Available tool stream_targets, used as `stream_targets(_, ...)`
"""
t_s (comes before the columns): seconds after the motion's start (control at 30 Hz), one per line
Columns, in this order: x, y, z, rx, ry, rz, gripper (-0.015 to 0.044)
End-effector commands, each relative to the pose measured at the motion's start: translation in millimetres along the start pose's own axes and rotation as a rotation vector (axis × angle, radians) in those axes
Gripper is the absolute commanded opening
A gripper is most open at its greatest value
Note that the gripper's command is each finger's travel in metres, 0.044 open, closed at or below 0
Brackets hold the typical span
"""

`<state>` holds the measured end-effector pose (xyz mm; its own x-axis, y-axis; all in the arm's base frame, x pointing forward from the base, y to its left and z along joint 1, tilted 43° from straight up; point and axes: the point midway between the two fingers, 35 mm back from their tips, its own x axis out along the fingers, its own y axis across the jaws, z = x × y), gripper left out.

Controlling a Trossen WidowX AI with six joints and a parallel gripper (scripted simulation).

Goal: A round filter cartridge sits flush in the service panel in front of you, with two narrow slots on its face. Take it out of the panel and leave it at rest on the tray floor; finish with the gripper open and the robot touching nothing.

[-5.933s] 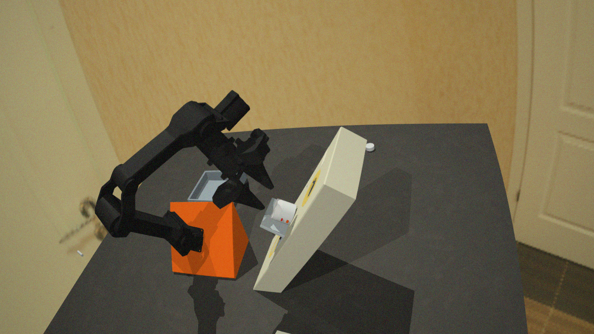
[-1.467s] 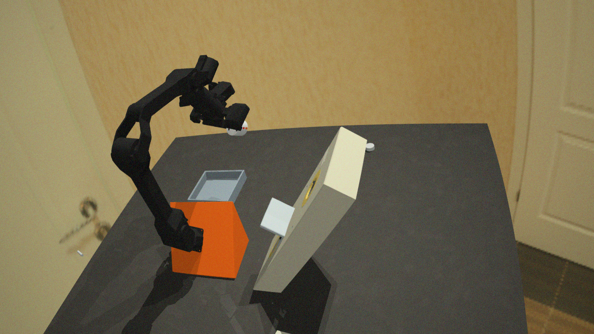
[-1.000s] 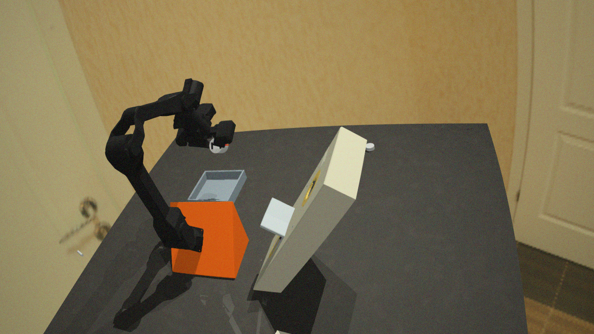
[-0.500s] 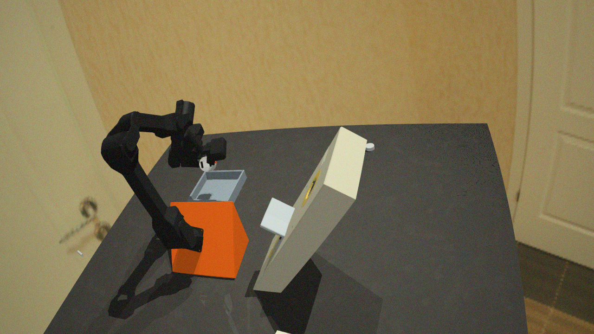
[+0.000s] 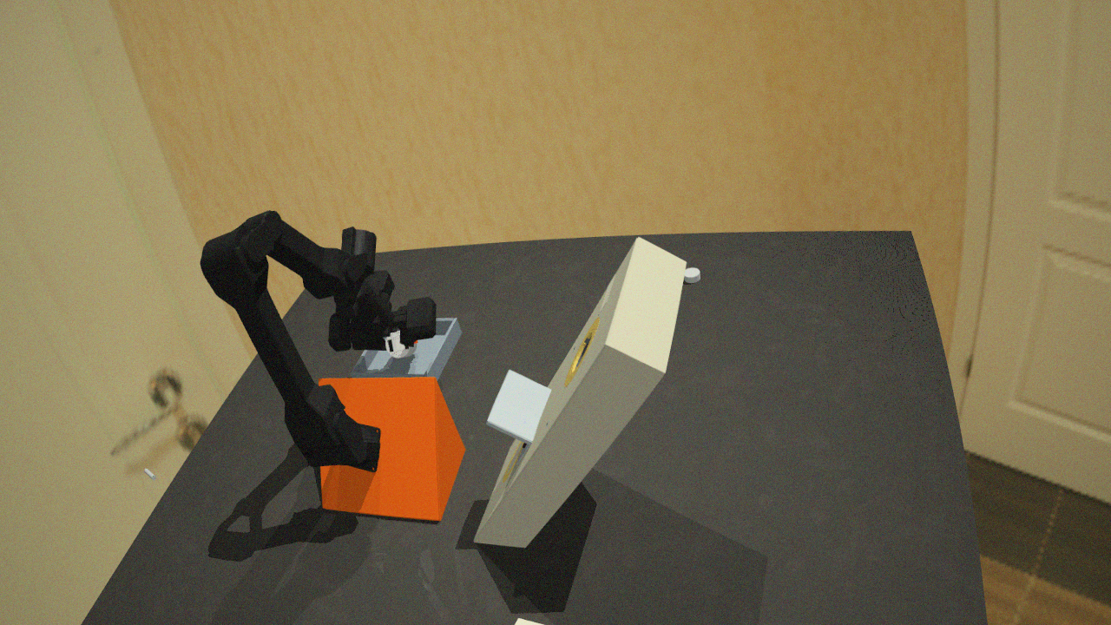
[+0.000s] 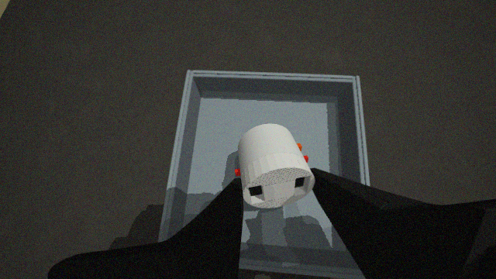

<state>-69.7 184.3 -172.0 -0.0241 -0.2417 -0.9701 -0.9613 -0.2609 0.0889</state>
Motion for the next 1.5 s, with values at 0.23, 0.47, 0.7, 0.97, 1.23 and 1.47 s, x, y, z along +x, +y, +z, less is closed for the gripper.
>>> stream_targets(0.23, -1.5, 0.0, 2.7, -0.001, -0.007, 0.000, 0.0263)
stream_targets(0.47, -1.5, 0.0, 2.7, -0.001, -0.007, 0.000, 0.0440)
stream_targets(0.7, -60.3, -0.3, 35.6, 0.000, -0.008, 0.000, 0.0440)
stream_targets(0.97, -56.3, 0.5, 37.8, 0.002, -0.025, 0.004, 0.0440)
stream_targets(1.23, -56.3, 0.5, 37.8, 0.002, -0.025, 0.004, 0.0440)
stream_targets(1.47, -56.3, 0.5, 37.8, 0.002, -0.025, 0.004, 0.0440)
